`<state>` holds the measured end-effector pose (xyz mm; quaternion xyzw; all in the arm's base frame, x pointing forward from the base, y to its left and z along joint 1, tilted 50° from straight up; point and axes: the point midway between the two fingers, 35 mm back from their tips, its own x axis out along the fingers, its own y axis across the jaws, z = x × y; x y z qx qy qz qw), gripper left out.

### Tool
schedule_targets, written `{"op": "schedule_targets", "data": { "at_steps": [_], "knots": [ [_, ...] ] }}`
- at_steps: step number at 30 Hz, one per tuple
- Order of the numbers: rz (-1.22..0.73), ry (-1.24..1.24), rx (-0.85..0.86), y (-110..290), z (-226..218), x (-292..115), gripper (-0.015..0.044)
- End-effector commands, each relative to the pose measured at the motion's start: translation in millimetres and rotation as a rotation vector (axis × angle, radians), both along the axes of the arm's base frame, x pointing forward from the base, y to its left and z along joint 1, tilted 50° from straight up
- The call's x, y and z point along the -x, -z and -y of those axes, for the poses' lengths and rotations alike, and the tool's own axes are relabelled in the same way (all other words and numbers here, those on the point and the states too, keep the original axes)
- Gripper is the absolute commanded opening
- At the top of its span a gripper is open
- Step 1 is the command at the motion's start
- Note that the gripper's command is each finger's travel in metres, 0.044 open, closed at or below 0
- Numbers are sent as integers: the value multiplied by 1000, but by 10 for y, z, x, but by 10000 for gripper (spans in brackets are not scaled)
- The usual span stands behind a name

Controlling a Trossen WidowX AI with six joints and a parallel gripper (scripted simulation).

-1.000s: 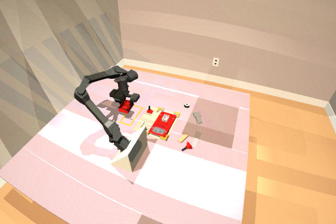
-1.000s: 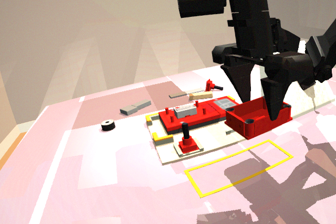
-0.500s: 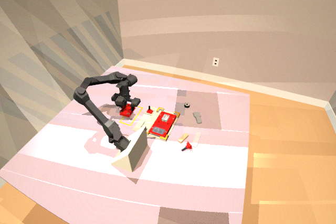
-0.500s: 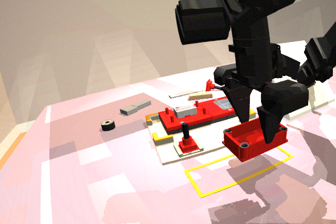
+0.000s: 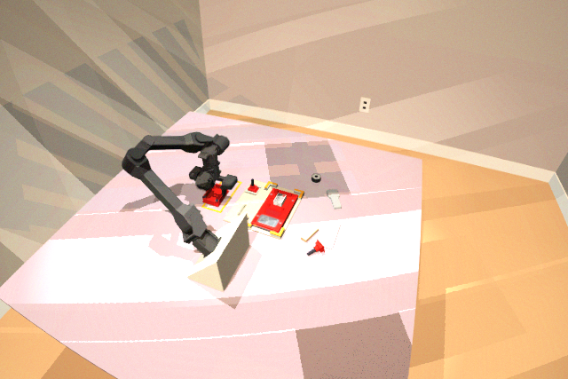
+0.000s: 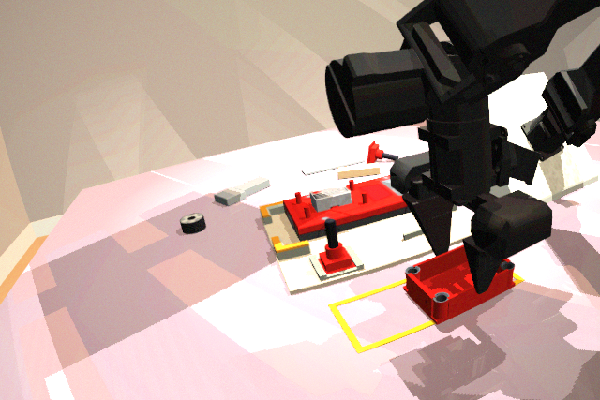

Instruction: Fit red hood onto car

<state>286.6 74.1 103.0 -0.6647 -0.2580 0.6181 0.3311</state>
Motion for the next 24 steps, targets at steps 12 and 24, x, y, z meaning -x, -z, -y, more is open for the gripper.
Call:
{"op": "schedule_targets", "data": {
  "at_steps": [12,24],
  "knots": [
    [1,-3,0,1,2,2,440],
    [3,8,-1,-493,597,88,440]
  ]
}}
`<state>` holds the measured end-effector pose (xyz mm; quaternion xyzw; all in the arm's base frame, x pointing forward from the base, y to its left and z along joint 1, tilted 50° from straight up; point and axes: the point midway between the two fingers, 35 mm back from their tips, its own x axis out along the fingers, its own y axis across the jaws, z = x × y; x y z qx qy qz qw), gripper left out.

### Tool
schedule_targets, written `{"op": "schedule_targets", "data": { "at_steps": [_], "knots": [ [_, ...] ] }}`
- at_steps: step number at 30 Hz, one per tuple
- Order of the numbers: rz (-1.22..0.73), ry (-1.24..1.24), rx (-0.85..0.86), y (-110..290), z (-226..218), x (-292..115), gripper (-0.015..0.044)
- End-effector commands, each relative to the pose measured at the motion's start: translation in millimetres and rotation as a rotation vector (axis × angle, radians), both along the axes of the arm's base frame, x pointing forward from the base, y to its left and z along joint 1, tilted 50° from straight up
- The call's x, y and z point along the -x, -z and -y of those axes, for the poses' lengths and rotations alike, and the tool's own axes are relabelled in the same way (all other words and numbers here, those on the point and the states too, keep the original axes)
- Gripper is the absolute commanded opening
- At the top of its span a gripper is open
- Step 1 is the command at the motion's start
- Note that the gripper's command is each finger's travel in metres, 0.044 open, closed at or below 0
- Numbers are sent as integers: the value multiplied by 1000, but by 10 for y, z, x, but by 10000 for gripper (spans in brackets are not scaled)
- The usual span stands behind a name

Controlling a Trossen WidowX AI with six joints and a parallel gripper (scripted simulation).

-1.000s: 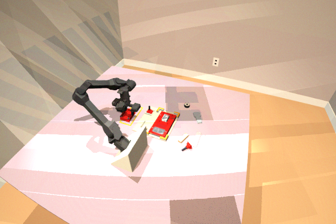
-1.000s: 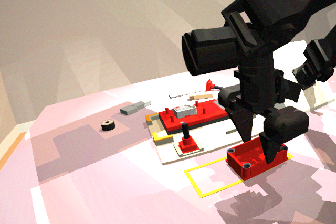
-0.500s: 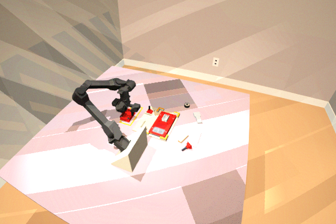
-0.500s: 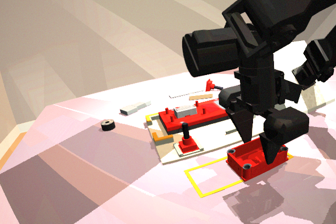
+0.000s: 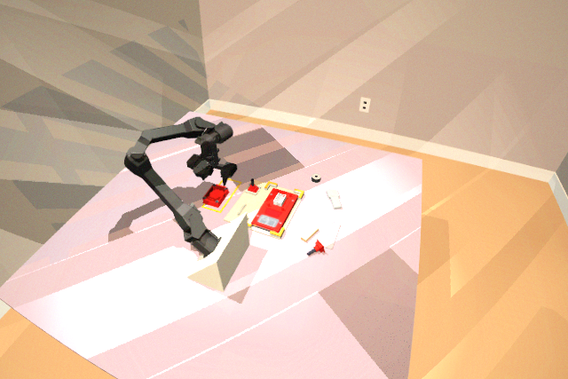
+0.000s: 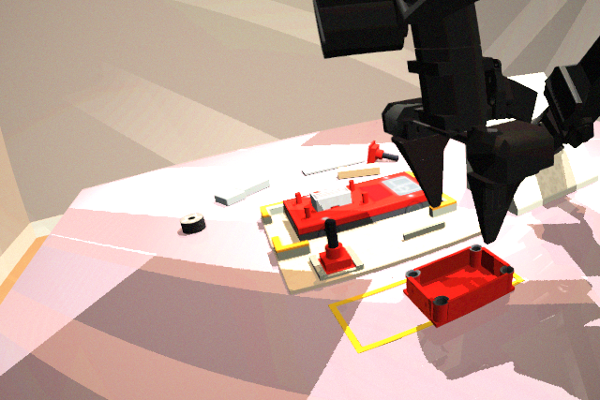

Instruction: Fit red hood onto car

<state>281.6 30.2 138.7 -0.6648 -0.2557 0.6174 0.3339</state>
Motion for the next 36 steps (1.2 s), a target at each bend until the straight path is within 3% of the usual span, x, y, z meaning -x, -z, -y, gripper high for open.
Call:
{"op": "schedule_targets", "data": {
  "at_steps": [1,16,26,36],
  "knots": [
    [5,1,-1,-149,170,43,440],
    [60,-21,20,-80,106,19,440],
    [795,-518,372,75,30,119,440],
    [1427,-1051,837,127,-9,154,440]
  ]
}}
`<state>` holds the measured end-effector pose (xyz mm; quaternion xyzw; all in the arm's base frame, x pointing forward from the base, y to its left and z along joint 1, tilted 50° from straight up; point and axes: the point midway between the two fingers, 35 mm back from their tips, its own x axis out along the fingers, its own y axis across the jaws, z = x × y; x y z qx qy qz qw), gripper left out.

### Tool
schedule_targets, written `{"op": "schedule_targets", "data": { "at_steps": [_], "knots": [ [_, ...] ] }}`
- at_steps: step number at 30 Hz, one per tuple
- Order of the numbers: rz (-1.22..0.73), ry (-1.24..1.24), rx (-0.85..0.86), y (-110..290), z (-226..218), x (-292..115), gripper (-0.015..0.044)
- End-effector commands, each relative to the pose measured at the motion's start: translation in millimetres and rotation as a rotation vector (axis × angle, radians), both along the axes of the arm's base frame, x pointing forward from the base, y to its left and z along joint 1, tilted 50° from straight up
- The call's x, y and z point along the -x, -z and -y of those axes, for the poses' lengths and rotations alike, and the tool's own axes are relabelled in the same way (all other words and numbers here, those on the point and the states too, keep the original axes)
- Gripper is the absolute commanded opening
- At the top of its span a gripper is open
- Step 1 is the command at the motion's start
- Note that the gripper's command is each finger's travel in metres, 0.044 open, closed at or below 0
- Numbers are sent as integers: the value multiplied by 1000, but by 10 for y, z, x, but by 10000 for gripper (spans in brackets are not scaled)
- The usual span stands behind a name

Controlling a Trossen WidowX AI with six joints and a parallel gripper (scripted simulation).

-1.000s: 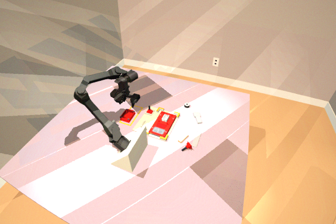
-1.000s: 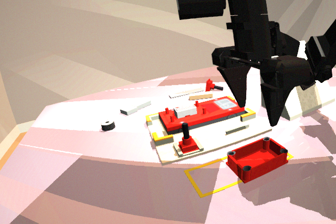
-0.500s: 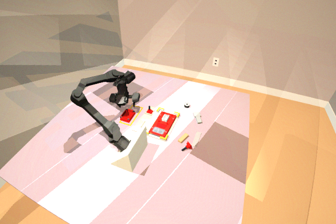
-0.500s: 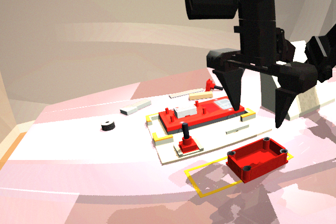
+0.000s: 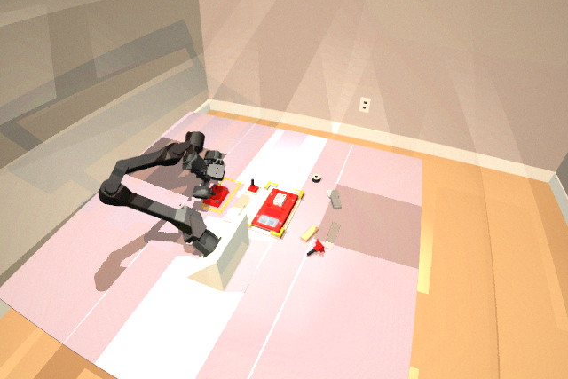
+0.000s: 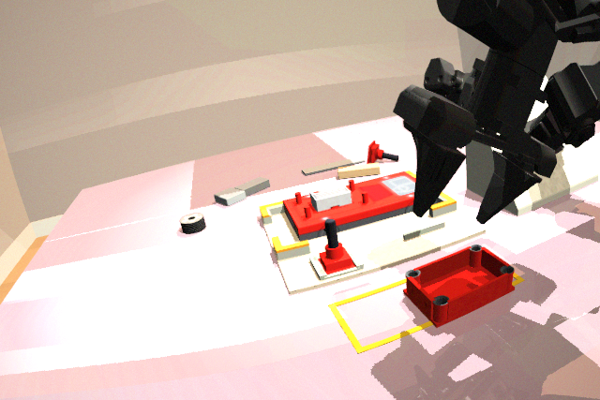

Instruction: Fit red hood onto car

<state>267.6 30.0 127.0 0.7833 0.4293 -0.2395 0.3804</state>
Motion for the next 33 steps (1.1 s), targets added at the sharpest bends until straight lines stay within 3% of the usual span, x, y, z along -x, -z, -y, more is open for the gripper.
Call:
{"op": "schedule_targets", "data": {
  "at_steps": [1,14,33],
  "knots": [
    [230,-150,189,9,-14,17,440],
    [948,-540,941,-97,-44,103,440],
    [956,-545,953,-61,-83,84,440]
  ]
}}
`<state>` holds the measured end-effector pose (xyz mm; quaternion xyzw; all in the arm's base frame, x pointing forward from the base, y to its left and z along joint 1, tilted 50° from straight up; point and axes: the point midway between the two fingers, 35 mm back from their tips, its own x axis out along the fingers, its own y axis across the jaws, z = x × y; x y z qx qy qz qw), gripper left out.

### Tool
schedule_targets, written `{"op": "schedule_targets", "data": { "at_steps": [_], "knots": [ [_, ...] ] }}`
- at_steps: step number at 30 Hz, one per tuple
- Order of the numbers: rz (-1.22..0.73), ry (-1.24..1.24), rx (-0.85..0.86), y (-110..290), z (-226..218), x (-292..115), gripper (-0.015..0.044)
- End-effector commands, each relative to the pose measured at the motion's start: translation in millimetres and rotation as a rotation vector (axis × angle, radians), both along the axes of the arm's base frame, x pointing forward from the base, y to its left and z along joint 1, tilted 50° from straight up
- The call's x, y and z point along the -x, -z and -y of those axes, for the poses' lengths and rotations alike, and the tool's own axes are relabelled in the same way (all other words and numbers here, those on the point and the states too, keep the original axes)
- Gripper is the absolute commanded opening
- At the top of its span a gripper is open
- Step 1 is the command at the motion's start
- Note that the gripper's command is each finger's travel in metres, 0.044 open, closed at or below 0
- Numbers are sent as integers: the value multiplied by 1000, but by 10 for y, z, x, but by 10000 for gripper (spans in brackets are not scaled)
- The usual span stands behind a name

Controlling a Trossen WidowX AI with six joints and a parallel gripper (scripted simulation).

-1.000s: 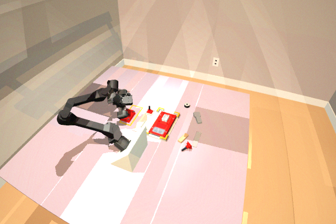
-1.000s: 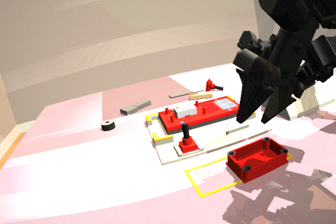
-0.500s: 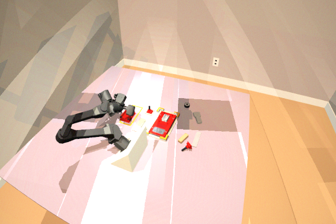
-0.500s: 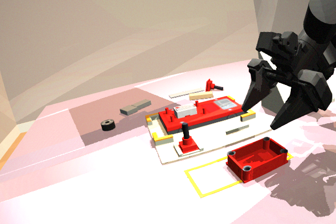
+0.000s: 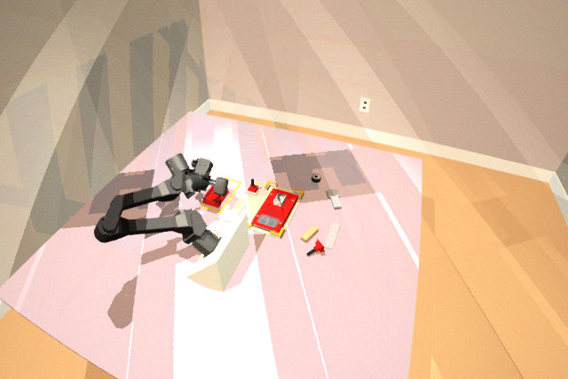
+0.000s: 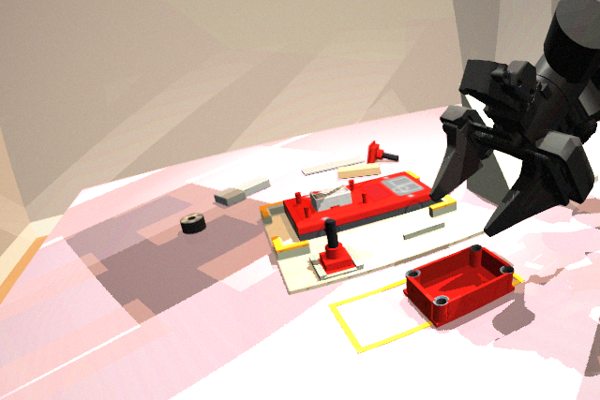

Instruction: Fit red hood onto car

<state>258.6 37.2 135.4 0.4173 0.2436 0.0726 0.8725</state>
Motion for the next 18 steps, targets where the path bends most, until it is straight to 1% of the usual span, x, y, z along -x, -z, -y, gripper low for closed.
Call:
{"op": "schedule_targets", "data": {
  "at_steps": [1,18],
  "knots": [
    [-4,1,1,27,-16,-7,440],
    [-4,1,3,95,-92,-38,440]
  ]
}}
